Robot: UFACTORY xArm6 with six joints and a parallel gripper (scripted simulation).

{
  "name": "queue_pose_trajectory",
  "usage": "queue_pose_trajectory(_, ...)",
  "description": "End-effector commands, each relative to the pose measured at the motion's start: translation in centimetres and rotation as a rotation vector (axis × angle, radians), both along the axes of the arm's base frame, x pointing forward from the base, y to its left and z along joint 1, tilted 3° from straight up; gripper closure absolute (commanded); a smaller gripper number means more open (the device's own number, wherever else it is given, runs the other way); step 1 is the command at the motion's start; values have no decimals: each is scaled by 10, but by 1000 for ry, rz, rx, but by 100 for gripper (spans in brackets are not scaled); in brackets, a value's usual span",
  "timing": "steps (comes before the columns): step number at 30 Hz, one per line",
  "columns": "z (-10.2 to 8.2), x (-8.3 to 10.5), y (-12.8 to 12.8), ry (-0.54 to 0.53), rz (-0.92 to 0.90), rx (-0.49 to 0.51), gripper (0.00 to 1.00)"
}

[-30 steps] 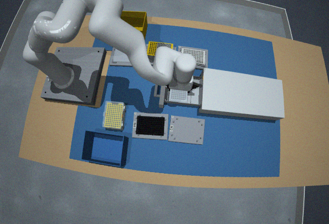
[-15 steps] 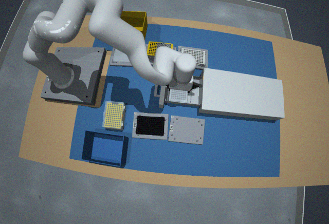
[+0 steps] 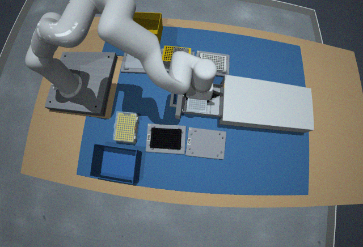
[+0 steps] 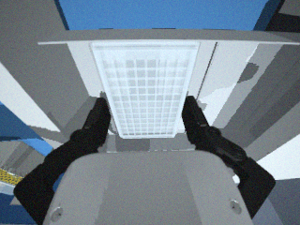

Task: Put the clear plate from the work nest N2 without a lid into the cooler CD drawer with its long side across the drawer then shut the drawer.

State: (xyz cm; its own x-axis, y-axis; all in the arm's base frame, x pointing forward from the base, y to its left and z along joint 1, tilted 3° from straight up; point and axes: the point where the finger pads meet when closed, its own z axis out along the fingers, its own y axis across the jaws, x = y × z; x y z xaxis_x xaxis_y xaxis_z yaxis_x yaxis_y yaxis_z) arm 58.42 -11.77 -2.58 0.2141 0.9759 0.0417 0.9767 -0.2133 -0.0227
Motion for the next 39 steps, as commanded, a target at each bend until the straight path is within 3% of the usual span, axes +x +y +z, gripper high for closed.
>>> queue_pose_trajectory(1, 7, 2, -1, -6, 0, -1, 0)
queue_pose_trajectory(39, 60, 3, -3, -6, 0, -1, 0)
